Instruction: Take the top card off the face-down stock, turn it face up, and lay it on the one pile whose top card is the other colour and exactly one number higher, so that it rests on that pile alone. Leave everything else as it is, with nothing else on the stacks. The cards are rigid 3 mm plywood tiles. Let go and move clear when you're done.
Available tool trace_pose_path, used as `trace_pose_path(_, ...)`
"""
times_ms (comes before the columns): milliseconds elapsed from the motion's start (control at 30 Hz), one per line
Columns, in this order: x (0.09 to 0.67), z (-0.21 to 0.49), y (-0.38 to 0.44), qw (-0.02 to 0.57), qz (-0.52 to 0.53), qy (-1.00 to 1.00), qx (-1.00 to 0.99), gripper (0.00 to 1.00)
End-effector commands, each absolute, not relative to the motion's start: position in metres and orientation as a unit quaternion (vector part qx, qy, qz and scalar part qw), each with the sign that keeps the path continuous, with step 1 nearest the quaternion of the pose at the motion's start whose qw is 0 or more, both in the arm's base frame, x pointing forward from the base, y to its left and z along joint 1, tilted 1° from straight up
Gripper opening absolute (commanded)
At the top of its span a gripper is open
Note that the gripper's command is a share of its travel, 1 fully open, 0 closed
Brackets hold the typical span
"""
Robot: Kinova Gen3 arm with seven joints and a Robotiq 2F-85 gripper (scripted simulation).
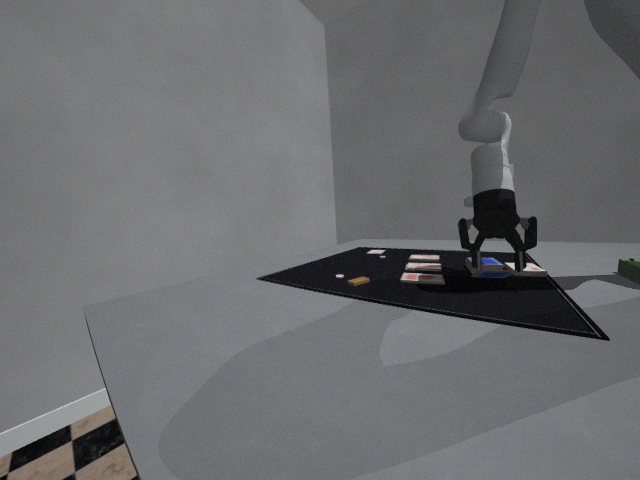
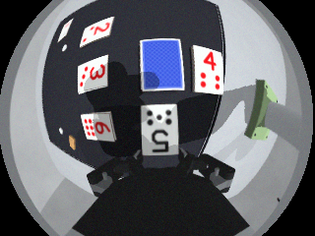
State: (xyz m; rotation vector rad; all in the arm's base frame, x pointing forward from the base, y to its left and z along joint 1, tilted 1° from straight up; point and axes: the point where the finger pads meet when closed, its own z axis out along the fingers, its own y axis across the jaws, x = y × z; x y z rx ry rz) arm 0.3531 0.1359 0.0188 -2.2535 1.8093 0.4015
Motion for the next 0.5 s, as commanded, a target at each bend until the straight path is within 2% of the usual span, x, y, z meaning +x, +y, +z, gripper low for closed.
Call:
trace_pose_path(0, 0.354, 0.018, 0.1327, 0.113, 0.139, 0.619, -0.764, 0.71)
trace_pose_path(467, 0.3541, 0.0176, 0.1326, 0.118, 0.144, 0.619, -0.764, 0.71)
